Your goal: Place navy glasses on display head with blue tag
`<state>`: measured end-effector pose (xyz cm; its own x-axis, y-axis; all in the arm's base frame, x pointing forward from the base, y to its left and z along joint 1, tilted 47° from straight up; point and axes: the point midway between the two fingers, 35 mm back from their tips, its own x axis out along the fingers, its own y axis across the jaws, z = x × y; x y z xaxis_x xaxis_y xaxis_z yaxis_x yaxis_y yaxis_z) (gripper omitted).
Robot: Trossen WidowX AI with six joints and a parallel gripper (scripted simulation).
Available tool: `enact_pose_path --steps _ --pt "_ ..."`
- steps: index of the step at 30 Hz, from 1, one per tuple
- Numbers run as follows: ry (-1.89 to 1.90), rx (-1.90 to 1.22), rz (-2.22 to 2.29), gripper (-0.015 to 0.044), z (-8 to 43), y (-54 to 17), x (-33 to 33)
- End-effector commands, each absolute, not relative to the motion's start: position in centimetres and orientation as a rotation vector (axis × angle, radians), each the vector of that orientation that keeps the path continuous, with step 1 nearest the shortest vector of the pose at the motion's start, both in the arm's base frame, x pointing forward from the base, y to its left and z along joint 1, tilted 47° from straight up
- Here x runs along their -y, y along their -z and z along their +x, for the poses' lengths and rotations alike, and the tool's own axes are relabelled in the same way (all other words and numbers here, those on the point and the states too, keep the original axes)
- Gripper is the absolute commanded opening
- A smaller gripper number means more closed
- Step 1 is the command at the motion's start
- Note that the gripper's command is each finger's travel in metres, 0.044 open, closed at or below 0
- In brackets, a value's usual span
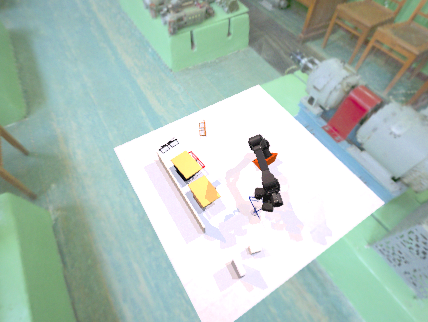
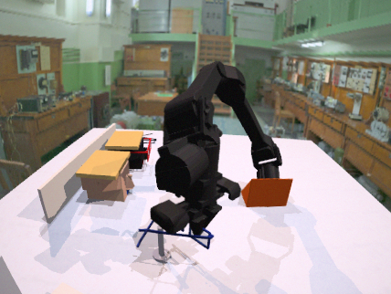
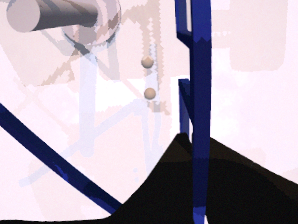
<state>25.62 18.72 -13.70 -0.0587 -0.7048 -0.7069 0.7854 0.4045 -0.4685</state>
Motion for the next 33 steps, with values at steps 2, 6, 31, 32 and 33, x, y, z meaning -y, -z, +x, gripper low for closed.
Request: enact_pose_path --steps 2,6,31,32,33 --pt "1.218 -1.080 0.083 0.0000 25.5 14.4 -17.7" --pt "1.218 -1.080 0.083 0.0000 25.4 14.4 -17.7" --pt "1.218 -1.081 0.083 0.0000 23.5 14.9 -18.3" --pt "1.218 -1.081 0.083 0.0000 23.4 14.9 -18.3" --pt "1.218 -1.081 0.083 0.0000 23.3 14.9 -18.3"
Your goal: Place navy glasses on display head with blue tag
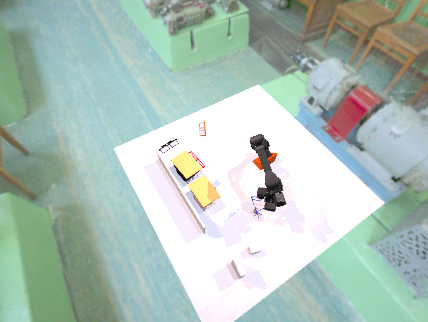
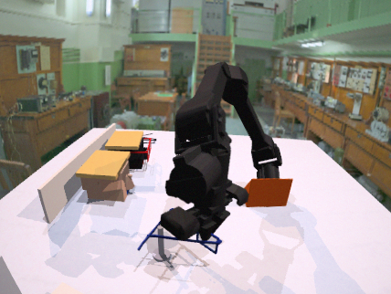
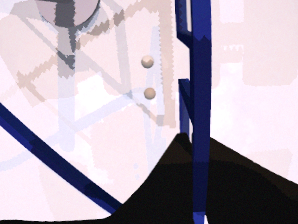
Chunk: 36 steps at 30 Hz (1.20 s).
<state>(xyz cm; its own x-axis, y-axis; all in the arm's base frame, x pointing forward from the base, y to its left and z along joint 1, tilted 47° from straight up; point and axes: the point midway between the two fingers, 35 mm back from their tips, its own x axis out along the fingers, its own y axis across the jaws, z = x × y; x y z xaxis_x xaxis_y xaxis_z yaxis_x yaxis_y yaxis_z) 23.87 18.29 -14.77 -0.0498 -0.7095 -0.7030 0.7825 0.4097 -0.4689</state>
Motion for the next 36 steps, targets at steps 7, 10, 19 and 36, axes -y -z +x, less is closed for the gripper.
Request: enact_pose_path --steps 7,10,19,36 --pt "1.218 -1.082 0.083 0.0000 22.7 15.1 -18.6" --pt "1.218 -1.082 0.083 0.0000 22.5 15.2 -18.7" --pt "1.218 -1.082 0.083 0.0000 21.8 15.5 -19.1" --pt "1.217 -1.083 0.083 0.0000 21.4 15.8 -19.4"
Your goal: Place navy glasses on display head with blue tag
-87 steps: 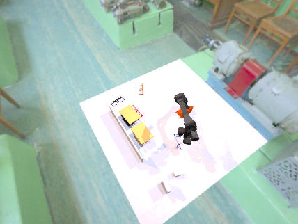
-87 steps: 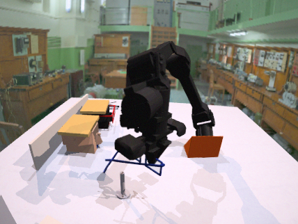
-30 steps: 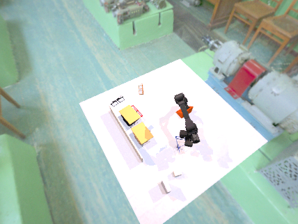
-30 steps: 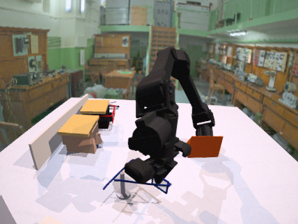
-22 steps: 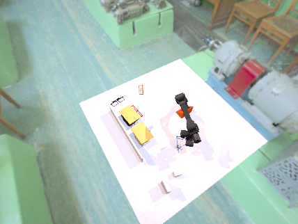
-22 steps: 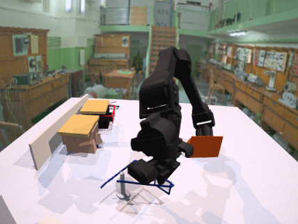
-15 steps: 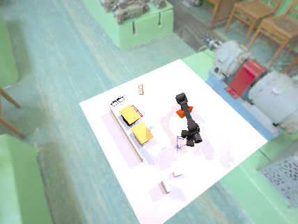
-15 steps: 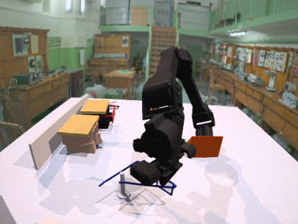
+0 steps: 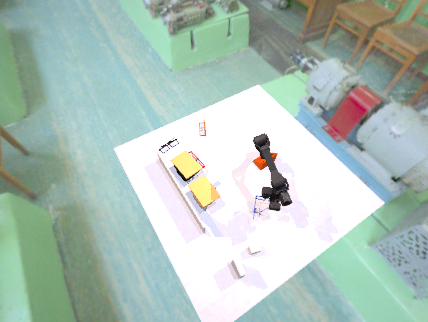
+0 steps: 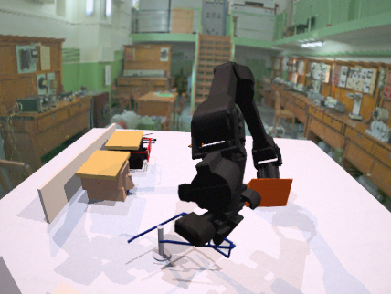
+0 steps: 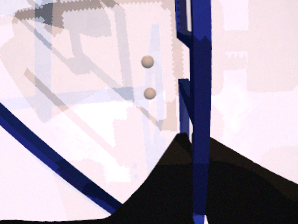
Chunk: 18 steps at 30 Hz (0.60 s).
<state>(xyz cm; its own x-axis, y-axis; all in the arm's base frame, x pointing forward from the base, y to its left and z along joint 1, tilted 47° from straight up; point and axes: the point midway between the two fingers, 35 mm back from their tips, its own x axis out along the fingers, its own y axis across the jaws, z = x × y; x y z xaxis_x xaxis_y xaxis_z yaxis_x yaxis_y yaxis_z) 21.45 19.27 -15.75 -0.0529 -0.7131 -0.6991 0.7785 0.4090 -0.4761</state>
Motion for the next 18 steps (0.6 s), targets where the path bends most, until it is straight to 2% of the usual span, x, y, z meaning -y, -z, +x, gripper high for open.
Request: enact_pose_path --steps 1,18 --pt "1.217 -1.083 0.083 0.0000 21.41 15.77 -19.36" --pt "1.218 -1.082 0.083 0.0000 21.73 15.52 -19.07"
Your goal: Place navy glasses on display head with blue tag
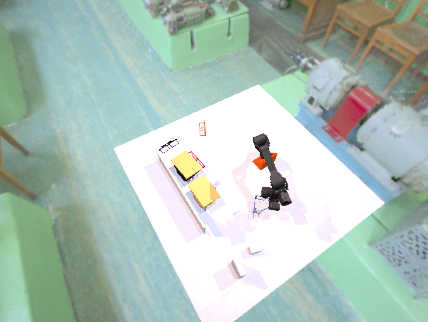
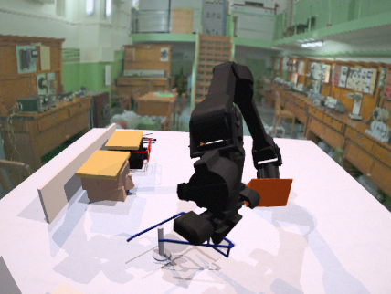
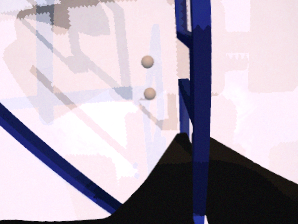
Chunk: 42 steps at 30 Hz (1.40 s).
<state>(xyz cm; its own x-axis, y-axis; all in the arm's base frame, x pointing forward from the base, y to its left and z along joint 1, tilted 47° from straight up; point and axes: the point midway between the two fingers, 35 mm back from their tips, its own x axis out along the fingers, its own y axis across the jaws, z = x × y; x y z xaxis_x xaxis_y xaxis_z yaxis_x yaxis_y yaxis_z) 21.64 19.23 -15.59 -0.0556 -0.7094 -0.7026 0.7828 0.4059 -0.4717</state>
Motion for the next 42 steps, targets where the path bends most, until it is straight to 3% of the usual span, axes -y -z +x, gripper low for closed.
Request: enact_pose_path --steps 1,25,42 --pt "1.218 -1.082 0.083 0.0000 21.8 15.5 -19.0" --pt "1.229 -1.071 0.100 0.0000 22.8 10.8 -22.8" --pt "1.466 -0.752 0.470 0.0000 29.3 10.6 -22.1"
